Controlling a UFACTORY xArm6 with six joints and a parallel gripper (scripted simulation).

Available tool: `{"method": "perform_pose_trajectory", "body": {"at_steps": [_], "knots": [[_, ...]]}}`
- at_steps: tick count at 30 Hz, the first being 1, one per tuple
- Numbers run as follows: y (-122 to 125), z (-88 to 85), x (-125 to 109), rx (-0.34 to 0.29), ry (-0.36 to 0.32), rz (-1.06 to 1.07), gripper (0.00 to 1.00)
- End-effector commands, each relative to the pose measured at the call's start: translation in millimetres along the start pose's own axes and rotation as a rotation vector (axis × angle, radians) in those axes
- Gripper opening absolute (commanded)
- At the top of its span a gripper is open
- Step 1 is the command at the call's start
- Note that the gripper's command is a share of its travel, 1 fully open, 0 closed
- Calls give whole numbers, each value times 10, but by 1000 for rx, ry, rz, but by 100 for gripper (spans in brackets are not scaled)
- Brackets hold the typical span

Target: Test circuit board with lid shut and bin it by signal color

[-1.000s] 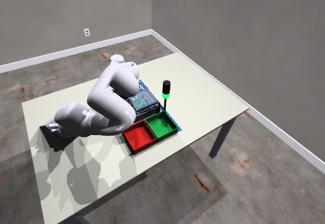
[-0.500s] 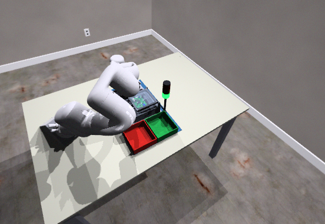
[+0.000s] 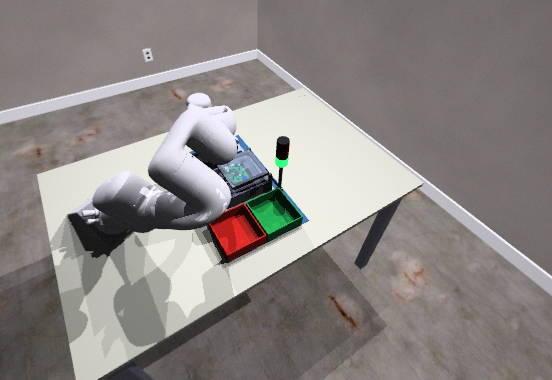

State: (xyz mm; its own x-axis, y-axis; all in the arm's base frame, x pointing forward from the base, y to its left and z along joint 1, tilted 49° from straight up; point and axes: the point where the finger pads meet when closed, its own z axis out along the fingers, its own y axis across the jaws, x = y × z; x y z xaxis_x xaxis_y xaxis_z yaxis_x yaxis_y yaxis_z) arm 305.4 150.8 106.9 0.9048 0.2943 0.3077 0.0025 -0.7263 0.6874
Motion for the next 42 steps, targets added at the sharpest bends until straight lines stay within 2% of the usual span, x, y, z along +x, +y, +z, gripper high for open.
{"method": "perform_pose_trajectory", "body": {"at_steps": [1, 21, 24, 27, 29, 35, 42], "knots": [[-1, 4, 9, 1, 2, 1, 0], [-1, 9, 9, 1, 2, 1, 0], [-1, -69, 9, 1, 2, 1, 0], [-1, -231, 8, 1, 2, 1, 0], [-1, -231, 8, 1, 2, 1, 0], [0, -553, 8, 1, 2, 1, 0], [0, -599, 8, 1, 2, 1, 0]]}}
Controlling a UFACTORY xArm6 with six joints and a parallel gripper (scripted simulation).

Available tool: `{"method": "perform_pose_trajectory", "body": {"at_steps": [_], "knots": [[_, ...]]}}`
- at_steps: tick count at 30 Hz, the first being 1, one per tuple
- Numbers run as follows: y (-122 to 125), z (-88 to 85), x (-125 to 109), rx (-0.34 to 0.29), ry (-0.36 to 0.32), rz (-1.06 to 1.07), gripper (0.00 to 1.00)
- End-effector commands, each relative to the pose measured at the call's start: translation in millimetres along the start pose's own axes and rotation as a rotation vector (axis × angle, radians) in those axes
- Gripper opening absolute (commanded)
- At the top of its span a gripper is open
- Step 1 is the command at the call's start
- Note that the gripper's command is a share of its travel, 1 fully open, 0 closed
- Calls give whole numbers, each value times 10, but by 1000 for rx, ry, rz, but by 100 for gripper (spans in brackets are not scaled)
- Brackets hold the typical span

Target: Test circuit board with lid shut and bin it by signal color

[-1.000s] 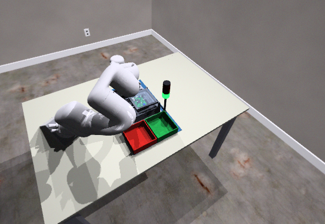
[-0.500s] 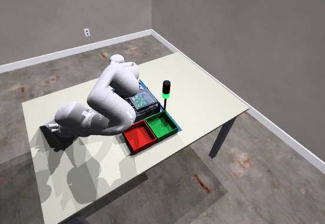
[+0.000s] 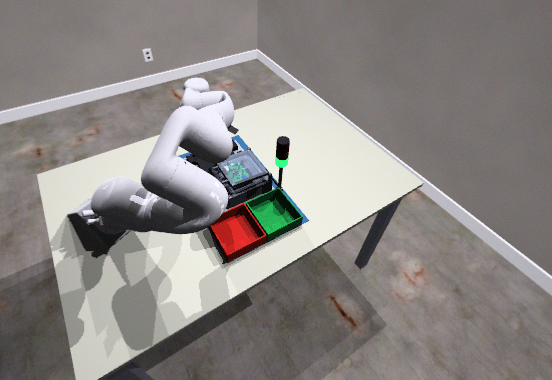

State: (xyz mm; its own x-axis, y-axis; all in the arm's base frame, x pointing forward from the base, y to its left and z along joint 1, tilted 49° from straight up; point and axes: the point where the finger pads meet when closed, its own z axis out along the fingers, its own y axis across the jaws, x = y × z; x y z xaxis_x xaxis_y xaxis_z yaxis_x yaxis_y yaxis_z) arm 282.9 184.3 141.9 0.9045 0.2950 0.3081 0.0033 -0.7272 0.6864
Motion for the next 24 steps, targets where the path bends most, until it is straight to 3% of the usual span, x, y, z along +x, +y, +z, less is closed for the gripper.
{"method": "perform_pose_trajectory", "body": {"at_steps": [1, 24], "knots": [[2, -66, 5, -1, 1, 1, 0], [2, -66, 5, -1, 1, -83, 0]]}}
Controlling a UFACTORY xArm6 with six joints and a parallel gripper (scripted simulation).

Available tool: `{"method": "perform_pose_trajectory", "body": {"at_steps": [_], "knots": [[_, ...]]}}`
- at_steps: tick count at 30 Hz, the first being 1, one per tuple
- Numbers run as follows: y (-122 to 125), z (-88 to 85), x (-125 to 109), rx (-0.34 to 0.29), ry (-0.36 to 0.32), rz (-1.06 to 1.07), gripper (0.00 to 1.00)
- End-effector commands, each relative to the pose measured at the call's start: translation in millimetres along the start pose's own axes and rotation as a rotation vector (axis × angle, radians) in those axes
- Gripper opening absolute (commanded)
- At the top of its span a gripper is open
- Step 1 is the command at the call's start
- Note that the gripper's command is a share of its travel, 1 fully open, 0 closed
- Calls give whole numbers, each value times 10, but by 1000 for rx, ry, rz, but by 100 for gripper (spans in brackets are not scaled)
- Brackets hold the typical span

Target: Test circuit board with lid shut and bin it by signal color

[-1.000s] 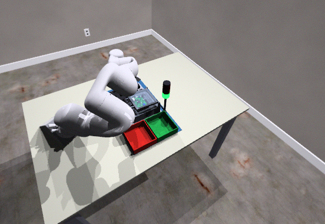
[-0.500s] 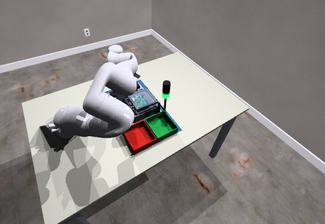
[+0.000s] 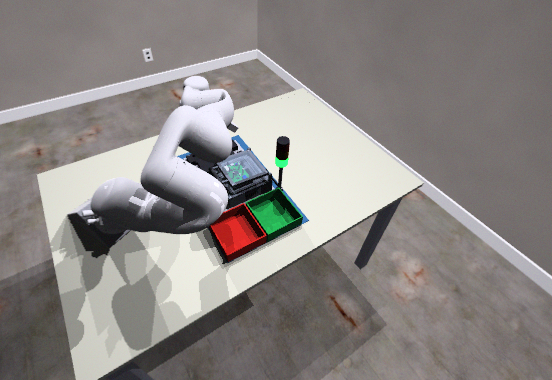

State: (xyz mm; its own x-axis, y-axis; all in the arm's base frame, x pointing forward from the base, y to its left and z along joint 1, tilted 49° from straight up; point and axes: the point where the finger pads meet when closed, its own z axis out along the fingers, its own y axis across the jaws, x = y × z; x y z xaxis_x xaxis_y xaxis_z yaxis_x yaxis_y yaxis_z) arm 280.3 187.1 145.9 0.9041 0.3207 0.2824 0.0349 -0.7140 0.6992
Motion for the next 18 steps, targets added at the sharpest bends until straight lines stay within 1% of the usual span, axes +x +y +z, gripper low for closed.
{"method": "perform_pose_trajectory", "body": {"at_steps": [1, 12, 14, 18], "knots": [[-4, -10, 8, 2, 2, -64, 0], [-4, -10, 8, 2, 2, -344, 0], [-4, -10, 8, 2, 2, -344, 0], [-4, -10, 8, 2, 2, -477, 0]]}}
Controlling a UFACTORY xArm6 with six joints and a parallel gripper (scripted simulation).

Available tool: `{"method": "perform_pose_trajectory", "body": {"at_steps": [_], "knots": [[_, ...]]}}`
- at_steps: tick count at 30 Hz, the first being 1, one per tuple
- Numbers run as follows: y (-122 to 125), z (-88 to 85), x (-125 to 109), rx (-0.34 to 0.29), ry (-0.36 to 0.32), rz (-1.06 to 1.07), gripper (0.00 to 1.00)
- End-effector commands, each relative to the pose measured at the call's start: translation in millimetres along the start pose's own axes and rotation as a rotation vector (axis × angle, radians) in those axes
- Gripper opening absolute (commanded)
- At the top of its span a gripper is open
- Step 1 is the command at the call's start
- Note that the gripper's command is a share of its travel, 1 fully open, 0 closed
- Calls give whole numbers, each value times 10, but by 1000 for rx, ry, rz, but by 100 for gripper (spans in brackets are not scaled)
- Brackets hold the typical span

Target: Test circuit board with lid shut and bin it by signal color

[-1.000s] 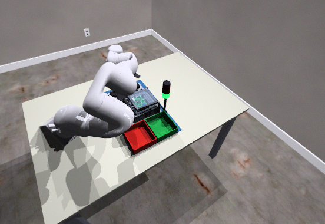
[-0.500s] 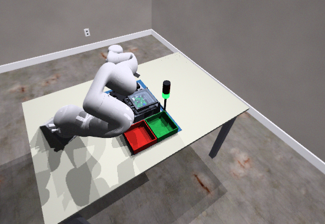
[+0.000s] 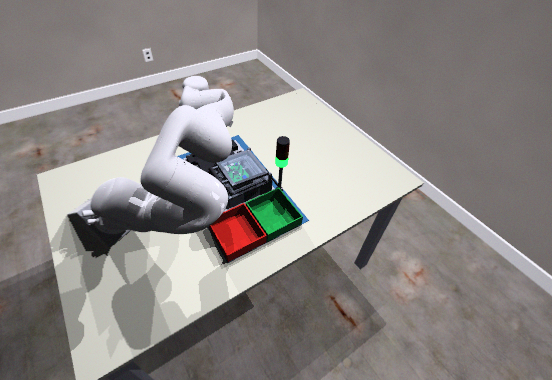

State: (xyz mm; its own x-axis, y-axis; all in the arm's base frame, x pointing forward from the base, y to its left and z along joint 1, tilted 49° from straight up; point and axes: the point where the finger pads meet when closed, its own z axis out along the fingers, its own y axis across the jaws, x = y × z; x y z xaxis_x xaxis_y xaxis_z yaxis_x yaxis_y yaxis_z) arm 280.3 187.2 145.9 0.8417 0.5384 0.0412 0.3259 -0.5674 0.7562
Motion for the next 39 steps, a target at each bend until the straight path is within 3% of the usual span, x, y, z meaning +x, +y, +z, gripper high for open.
{"method": "perform_pose_trajectory", "body": {"at_steps": [1, 39], "knots": [[-1, -10, 9, 7, -1, -166, 0], [-1, -10, 9, 7, 2, -1058, 0]]}}
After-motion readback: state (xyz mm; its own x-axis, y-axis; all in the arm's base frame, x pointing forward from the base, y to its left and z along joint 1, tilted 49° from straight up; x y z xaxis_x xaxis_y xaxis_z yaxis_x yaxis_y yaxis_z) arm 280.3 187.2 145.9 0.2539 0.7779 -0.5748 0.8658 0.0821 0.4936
